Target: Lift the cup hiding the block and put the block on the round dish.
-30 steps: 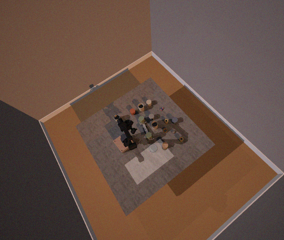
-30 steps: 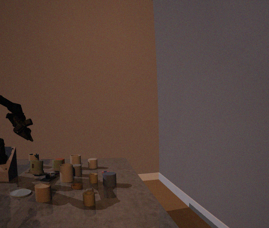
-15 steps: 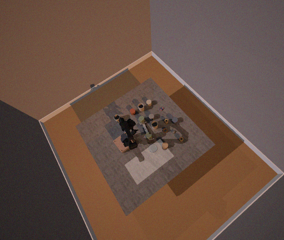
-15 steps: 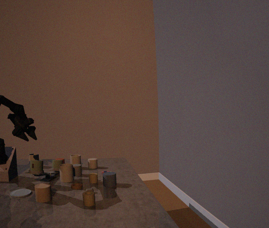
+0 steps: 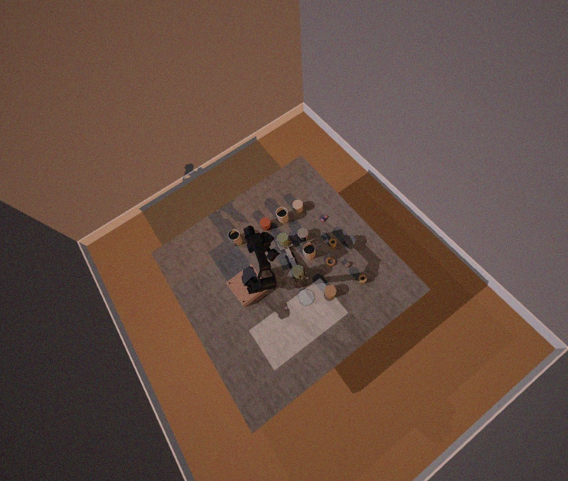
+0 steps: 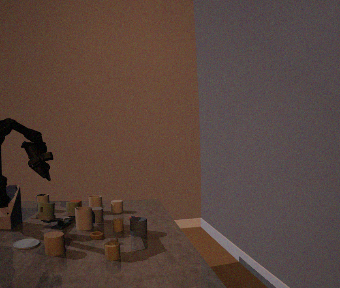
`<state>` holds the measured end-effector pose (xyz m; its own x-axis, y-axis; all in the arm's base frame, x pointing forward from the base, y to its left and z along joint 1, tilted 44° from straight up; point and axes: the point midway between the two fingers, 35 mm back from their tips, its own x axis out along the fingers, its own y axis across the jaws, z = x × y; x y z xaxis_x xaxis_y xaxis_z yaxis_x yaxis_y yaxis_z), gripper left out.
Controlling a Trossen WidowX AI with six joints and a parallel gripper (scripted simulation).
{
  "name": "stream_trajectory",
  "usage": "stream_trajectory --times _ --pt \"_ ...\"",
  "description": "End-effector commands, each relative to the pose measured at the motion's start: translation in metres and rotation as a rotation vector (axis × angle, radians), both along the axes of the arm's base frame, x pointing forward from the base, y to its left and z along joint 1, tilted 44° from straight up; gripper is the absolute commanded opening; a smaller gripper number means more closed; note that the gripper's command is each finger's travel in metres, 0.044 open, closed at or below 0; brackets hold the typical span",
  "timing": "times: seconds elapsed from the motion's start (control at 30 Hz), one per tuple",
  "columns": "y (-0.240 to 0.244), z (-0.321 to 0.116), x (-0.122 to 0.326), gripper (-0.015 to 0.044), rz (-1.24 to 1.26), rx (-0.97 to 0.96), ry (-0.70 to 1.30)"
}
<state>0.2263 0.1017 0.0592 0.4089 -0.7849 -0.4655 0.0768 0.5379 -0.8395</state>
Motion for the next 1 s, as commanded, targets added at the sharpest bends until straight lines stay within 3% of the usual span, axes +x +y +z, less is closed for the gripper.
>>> stream_trajectory --times 0.0,0.97 --pt "0.001 -0.01 0.011 0.044 0.007 -0.028 0.141" --pt "-0.02 -0.089 0.098 0.044 0.25 -0.004 1.008"
